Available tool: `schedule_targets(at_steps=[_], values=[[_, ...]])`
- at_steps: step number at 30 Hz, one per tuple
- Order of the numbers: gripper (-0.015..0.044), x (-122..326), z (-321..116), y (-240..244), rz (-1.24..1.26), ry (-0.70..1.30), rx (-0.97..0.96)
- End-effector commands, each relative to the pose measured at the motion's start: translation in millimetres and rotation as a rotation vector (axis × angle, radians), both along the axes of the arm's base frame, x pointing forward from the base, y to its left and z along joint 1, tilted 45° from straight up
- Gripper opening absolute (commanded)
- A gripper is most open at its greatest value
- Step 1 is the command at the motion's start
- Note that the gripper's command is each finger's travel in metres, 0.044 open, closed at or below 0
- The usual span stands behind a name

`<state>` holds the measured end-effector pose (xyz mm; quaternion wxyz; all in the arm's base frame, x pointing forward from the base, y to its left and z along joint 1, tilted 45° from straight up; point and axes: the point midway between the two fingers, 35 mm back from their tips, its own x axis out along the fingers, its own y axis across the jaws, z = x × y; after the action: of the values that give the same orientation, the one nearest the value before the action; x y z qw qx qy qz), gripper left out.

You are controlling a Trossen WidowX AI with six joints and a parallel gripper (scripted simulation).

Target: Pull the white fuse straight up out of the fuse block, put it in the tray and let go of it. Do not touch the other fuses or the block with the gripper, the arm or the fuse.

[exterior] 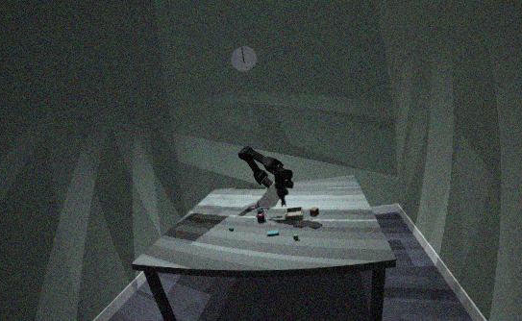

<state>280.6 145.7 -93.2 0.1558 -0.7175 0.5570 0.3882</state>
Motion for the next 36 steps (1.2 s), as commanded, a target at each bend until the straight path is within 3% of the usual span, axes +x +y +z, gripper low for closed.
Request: schedule_targets(at_steps=[1, 12, 36], values=[[0.0, -9, -19, 15, -0.006, 0.003, -0.003], [0.0, -21, -43, 32, -0.009, 0.0, -0.01], [0.0, -18, -71, 6, -0.009, 0.0, -0.011]])
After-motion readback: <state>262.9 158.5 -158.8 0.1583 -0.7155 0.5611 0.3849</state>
